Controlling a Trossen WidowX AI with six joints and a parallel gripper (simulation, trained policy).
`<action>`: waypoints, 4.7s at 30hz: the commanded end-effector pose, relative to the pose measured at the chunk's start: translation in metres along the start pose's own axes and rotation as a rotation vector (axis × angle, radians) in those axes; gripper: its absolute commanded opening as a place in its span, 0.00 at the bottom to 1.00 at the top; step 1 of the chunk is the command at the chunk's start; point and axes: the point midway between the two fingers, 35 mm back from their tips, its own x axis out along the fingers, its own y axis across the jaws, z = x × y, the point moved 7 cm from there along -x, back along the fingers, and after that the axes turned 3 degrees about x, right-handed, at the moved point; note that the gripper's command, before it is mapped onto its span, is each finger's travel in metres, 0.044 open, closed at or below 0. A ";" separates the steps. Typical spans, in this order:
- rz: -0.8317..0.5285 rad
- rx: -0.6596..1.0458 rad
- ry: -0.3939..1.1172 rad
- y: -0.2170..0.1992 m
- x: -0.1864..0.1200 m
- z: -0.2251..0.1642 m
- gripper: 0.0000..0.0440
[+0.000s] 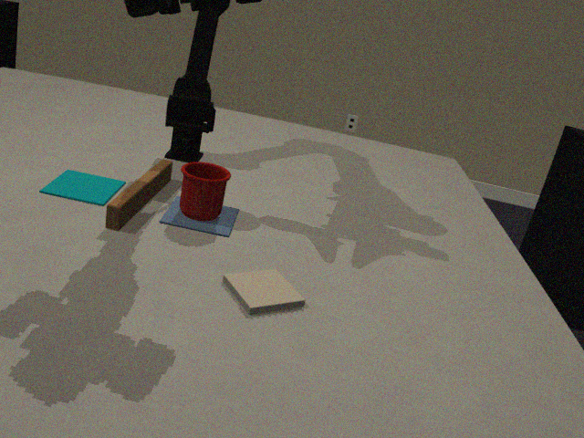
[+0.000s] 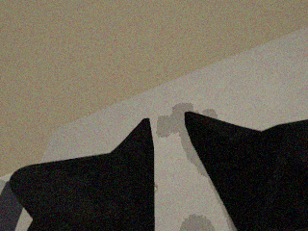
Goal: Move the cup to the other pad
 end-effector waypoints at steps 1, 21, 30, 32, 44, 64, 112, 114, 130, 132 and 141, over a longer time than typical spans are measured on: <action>0.004 0.047 0.035 0.006 0.000 0.004 0.28; -0.074 0.307 0.309 0.029 0.005 0.002 0.31; -0.150 0.411 0.431 0.036 0.008 -0.003 0.31; -0.171 0.432 0.457 0.037 0.008 -0.004 0.31; -0.315 0.522 0.606 0.039 0.013 -0.017 0.29; -0.597 0.519 0.838 0.021 0.025 -0.055 0.31; -0.990 0.419 1.087 -0.019 0.055 -0.165 0.41; -0.991 0.410 1.094 -0.021 0.057 -0.171 0.41; -0.943 0.308 1.155 -0.038 0.068 -0.215 0.15; -0.934 0.296 1.156 -0.039 0.067 -0.216 0.05; -0.917 0.301 1.140 -0.040 0.063 -0.211 0.01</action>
